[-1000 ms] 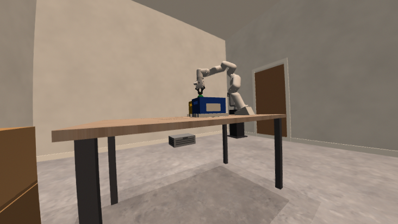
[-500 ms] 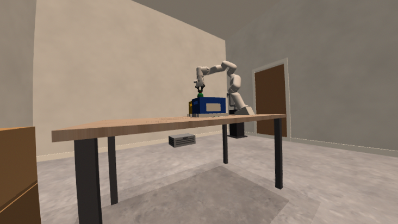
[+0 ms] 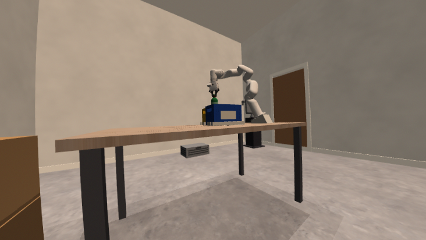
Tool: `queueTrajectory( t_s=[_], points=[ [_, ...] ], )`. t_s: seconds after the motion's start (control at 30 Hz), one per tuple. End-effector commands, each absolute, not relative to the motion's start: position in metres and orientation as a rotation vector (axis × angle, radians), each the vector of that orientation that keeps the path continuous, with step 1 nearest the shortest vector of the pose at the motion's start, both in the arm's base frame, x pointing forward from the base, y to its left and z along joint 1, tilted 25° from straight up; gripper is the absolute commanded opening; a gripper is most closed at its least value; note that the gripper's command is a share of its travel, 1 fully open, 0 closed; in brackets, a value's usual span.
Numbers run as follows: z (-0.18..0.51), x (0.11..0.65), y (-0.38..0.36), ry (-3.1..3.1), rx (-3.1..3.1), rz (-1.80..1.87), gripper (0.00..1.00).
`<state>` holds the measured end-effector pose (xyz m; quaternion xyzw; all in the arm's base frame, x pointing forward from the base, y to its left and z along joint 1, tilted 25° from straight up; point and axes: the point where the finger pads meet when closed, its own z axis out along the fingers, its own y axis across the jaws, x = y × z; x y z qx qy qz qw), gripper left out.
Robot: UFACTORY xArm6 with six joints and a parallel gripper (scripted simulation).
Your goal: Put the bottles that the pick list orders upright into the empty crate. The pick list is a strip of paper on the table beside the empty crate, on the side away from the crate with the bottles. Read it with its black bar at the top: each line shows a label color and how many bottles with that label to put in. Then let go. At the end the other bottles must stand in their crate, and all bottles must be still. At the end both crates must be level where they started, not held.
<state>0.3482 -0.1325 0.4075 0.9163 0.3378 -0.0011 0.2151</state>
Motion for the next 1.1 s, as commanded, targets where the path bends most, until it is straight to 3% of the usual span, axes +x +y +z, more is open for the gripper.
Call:
queueTrajectory(
  t_s=[0.0, 1.07],
  points=[
    [0.414, 0.348, -0.130, 0.936, 2.539, 0.001, 0.00],
    [0.398, 0.343, -0.096, 0.936, 2.540, 0.001, 0.00]
  ],
)
